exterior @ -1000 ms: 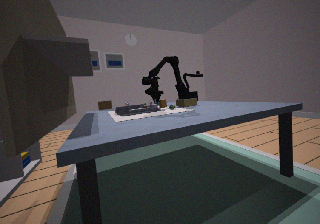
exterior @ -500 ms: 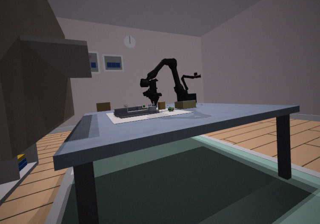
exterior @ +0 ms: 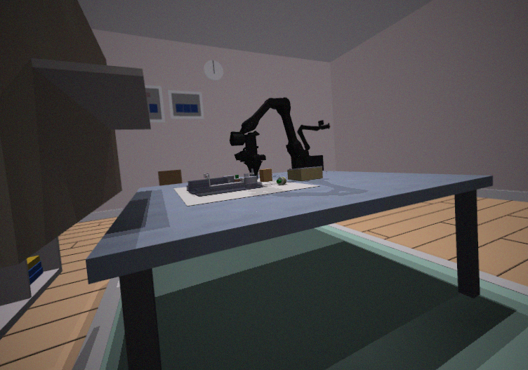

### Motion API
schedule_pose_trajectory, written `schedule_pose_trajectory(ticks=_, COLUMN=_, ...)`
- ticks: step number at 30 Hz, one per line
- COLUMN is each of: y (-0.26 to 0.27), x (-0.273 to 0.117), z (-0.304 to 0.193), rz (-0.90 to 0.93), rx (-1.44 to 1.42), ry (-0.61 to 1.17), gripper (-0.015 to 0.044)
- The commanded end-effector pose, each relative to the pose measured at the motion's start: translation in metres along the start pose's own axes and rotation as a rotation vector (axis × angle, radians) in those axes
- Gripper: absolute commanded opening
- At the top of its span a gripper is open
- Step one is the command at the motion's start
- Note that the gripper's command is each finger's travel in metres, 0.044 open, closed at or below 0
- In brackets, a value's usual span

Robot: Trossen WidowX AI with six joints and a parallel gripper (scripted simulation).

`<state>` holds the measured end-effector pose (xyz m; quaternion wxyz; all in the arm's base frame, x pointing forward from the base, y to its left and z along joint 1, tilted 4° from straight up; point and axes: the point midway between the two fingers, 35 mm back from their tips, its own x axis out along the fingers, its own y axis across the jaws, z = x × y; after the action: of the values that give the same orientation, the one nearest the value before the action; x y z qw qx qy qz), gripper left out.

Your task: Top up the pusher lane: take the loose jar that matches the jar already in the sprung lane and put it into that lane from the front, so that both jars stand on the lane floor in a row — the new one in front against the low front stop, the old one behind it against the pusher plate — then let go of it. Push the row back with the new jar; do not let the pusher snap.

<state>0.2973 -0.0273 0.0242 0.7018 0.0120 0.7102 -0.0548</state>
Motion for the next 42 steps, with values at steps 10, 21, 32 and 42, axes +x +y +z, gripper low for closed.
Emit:
schedule_pose_trajectory(ticks=10, y=-0.001, x=-0.001, z=0.01, rz=-0.003, rx=-0.002, ry=-0.014, gripper=0.0)
schedule_pose_trajectory(ticks=21, y=-0.001, x=-0.001, z=0.015, rz=-0.003, rx=-0.002, ry=-0.014, gripper=0.0)
schedule_pose_trajectory(ticks=32, y=-0.001, x=-0.001, z=0.019, rz=-0.003, rx=-0.002, ry=-0.015, gripper=0.0)
schedule_pose_trajectory(ticks=42, y=-0.001, x=-0.001, z=0.024, rz=-0.003, rx=-0.002, ry=-0.015, gripper=0.0)
